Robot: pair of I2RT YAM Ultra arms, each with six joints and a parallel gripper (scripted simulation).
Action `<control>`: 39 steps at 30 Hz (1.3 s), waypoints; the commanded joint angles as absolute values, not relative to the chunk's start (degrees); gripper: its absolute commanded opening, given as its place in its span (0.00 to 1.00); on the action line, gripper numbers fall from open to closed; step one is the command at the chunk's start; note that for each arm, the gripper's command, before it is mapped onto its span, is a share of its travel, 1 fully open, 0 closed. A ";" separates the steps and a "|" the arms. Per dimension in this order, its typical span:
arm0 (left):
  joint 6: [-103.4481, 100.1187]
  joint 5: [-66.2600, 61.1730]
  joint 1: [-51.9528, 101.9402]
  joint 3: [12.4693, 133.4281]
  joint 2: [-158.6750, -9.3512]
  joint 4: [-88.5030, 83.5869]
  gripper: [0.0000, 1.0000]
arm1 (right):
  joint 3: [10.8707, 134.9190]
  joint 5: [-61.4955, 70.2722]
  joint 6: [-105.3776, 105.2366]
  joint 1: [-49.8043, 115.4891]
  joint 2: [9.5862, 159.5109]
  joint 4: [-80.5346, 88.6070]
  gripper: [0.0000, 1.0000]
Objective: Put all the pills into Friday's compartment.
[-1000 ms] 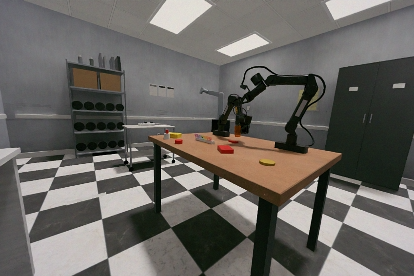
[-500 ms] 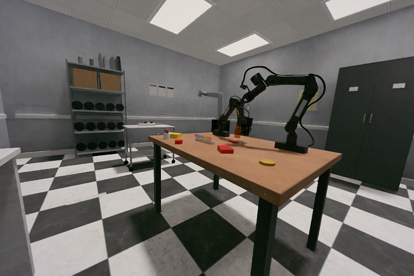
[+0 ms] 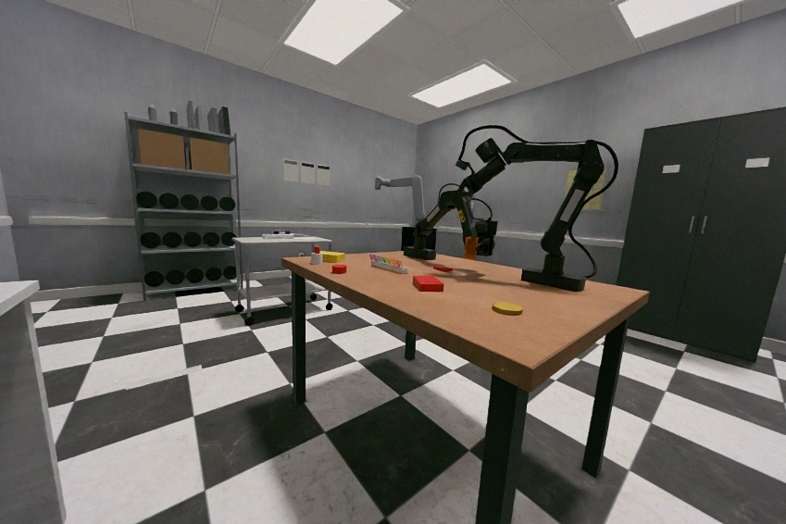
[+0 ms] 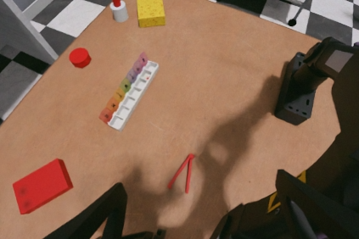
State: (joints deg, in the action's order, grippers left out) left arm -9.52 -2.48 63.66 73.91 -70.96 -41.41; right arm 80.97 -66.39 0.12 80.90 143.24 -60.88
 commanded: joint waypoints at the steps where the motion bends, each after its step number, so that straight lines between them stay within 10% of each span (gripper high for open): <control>1: -9.62 -2.36 63.91 75.03 -70.72 -41.01 1.00 | 85.47 -67.56 0.01 81.77 143.82 -57.81 0.36; 19: -9.62 -2.36 63.91 75.03 -70.72 -41.01 1.00 | 83.21 -62.53 -0.01 80.79 141.66 -59.53 0.36; 39: -9.62 -2.36 63.91 75.03 -70.72 -41.01 1.00 | 59.25 -2.61 1.23 65.60 135.82 -77.02 0.36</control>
